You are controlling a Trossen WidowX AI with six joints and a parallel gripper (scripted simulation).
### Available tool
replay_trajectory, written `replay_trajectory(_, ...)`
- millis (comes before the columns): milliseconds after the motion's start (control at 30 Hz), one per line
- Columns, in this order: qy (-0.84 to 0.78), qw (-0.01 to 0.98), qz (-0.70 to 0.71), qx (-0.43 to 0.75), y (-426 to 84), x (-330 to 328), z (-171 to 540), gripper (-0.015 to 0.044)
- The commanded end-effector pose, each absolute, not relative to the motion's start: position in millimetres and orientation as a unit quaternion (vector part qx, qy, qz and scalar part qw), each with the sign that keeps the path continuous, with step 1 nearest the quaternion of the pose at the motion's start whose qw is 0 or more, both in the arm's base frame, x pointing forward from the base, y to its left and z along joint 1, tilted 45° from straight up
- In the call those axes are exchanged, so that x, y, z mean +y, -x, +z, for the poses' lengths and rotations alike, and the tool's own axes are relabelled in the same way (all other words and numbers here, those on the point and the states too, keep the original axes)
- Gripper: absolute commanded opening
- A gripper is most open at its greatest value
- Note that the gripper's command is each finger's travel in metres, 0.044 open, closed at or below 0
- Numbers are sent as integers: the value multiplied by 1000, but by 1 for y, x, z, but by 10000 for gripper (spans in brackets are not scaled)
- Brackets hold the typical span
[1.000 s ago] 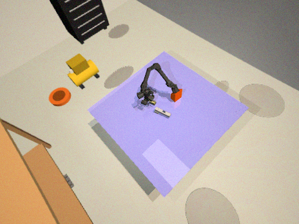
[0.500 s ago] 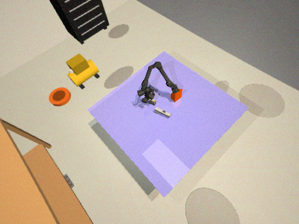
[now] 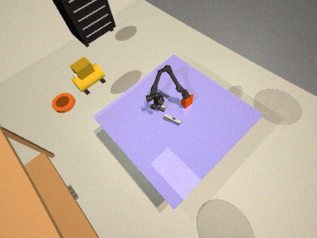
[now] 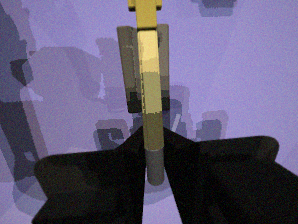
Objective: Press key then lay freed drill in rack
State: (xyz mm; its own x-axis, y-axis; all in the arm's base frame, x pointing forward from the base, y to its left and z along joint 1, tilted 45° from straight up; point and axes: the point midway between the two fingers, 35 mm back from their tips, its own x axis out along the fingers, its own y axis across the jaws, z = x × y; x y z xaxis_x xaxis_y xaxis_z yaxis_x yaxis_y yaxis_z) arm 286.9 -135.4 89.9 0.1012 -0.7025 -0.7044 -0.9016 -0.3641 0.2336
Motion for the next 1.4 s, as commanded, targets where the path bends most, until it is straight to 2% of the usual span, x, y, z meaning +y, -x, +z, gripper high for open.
replay_trajectory(0,730,128,390,547,-286,-139,82,0)
replay_trajectory(900,730,127,389,547,-289,-158,66,0)
replay_trajectory(1367,731,129,385,548,-289,-156,71,367)
